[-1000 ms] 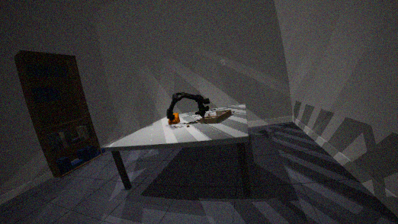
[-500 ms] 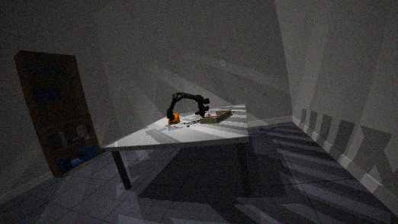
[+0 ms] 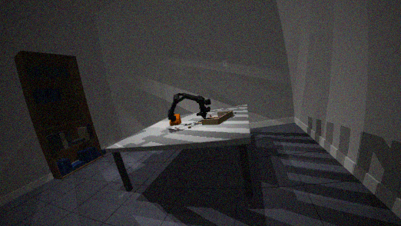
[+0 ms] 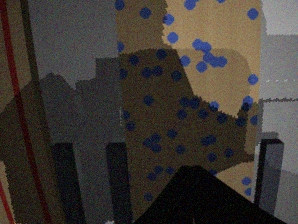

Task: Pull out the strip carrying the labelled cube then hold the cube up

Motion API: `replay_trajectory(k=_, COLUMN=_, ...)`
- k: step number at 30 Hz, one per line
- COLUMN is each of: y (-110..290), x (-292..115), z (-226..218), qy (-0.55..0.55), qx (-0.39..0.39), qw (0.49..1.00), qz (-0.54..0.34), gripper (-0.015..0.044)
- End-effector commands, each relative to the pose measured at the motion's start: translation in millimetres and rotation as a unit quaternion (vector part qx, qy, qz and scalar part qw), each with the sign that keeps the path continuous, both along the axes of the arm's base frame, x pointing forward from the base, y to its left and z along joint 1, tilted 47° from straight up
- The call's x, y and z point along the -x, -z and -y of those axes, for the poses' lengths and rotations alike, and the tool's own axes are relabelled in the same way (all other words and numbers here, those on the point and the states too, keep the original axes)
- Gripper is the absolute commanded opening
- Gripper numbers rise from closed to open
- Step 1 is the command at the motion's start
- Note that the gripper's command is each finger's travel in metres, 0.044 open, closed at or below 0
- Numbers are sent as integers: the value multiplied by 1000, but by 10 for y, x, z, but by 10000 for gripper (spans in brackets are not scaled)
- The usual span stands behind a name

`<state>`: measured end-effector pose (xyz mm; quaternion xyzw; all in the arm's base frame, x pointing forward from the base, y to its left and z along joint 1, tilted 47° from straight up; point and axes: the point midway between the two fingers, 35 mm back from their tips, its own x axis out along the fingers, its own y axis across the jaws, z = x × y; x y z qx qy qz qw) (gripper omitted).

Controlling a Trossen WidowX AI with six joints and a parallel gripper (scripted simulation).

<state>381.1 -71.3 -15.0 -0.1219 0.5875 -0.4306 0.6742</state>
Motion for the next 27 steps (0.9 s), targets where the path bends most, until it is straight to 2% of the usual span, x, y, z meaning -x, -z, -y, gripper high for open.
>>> replay_trajectory(k=1, y=60, x=104, z=-8, qy=4, qx=-1, qw=1000, qz=-7, gripper=0)
replay_trajectory(k=27, y=183, x=460, z=-141, qy=4, qx=-1, qw=1000, qz=-8, gripper=0)
